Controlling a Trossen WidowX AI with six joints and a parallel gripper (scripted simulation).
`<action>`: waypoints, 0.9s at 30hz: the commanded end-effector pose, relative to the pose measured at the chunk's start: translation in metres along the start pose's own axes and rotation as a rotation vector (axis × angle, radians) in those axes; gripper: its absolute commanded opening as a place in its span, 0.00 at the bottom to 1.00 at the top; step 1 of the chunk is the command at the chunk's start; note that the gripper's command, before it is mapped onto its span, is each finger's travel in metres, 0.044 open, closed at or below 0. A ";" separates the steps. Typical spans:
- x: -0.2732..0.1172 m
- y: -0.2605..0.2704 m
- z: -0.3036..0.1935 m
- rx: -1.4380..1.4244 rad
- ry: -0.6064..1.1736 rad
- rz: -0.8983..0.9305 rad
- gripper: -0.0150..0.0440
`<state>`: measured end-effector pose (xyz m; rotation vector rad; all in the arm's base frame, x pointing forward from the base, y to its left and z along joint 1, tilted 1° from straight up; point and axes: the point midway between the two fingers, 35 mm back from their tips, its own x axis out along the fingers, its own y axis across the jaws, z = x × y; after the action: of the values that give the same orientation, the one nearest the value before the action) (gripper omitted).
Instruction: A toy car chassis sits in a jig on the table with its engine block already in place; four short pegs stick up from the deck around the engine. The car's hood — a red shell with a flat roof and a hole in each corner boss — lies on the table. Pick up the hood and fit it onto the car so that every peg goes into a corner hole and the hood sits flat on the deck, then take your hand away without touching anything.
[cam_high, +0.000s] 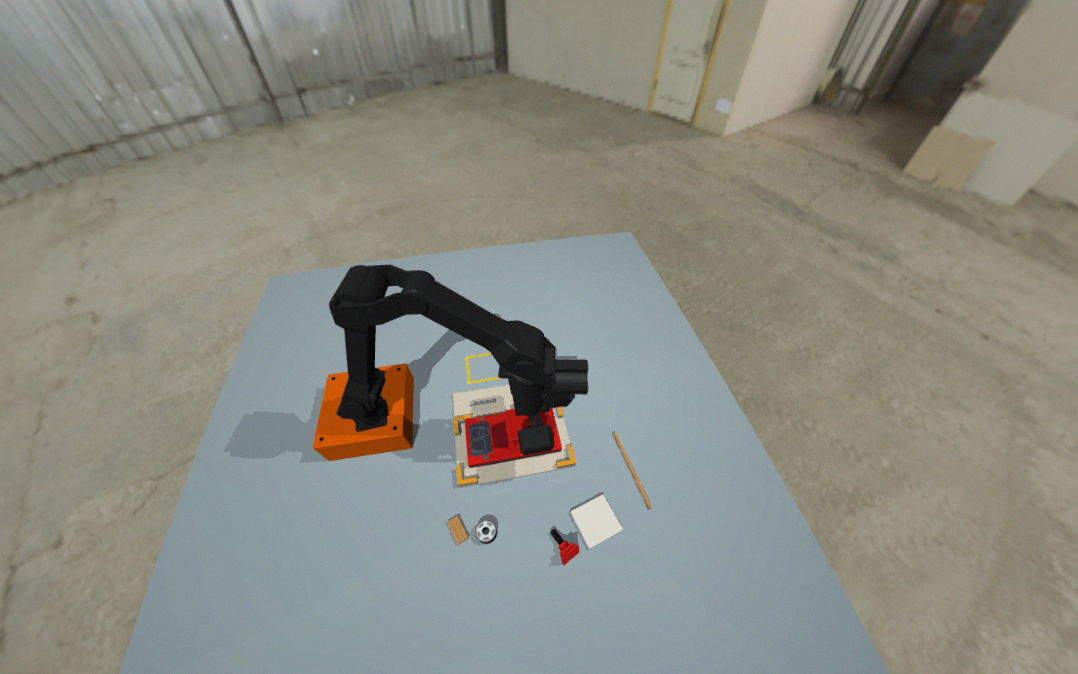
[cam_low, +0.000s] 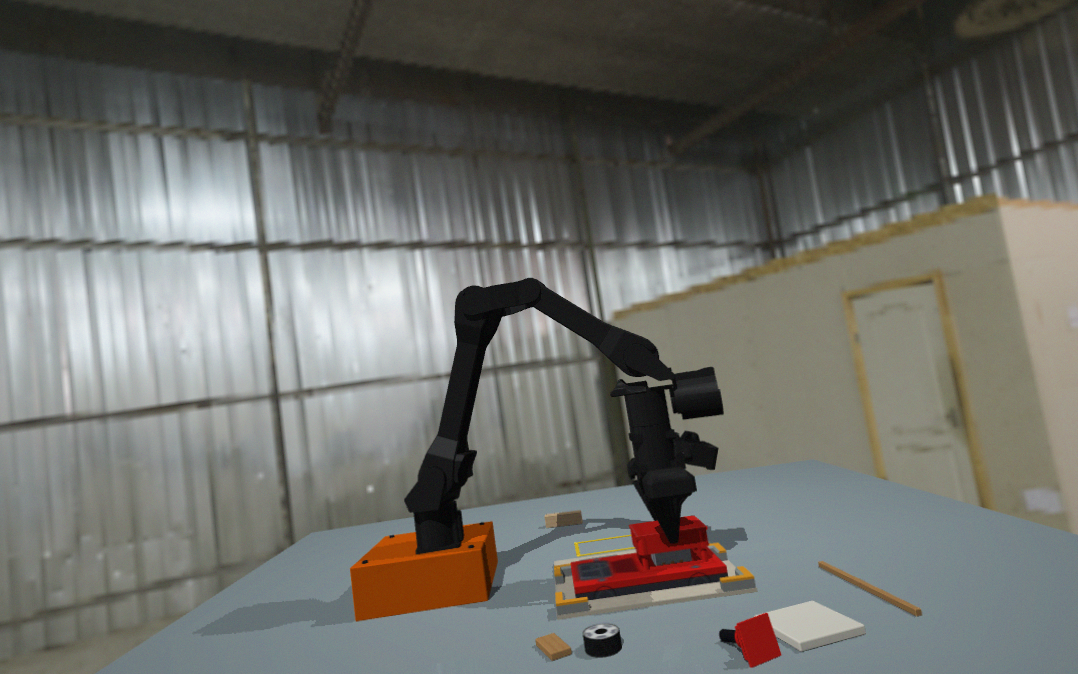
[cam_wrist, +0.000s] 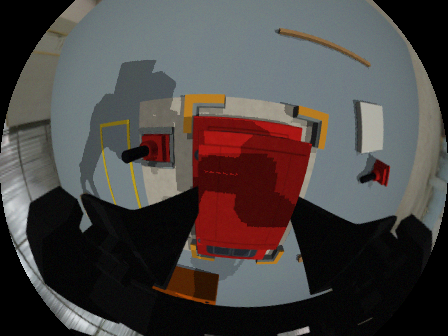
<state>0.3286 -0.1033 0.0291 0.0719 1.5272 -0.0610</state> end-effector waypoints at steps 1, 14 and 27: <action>0.003 0.001 0.000 -0.001 0.002 0.004 0.25; 0.010 0.001 0.000 -0.001 0.002 0.004 0.25; 0.011 0.001 0.000 -0.001 0.002 0.004 0.25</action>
<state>0.3288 -0.1027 0.0205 0.0723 1.5257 -0.0589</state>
